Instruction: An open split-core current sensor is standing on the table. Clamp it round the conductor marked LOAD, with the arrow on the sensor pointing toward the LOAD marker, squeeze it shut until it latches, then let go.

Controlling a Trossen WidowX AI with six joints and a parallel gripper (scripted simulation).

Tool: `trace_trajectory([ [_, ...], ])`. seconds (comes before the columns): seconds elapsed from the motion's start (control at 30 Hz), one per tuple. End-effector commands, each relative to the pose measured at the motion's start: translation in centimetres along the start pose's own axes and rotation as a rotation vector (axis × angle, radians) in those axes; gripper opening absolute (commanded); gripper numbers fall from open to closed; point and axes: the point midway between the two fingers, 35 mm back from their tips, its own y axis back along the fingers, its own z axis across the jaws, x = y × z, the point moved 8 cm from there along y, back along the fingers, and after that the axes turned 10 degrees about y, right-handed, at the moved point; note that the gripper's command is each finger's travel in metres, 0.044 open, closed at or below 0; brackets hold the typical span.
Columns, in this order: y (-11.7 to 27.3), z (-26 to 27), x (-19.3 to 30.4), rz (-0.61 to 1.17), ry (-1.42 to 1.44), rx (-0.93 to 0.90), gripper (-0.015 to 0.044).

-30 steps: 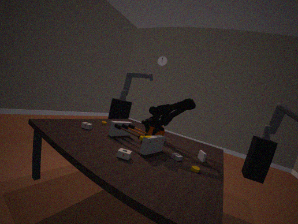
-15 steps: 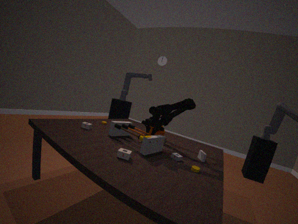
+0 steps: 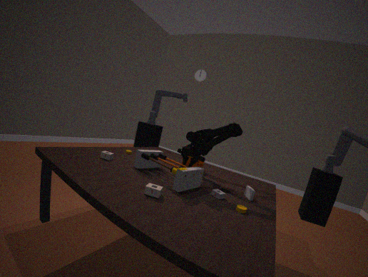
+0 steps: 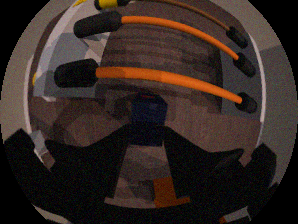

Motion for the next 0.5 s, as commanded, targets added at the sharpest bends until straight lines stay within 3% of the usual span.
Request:
trace_trajectory([
  [0.0, 0.4, 0.3, 1.7, 0.0, 0.002, 0.001, 0.0],
  [0.43, 0.4, 0.5, 3.0, 0.0, 0.001, 0.0, 0.0],
  [0.47, 0.5, 0.4, 2.7, 0.003, -0.001, 0.001, 0.0026],
])
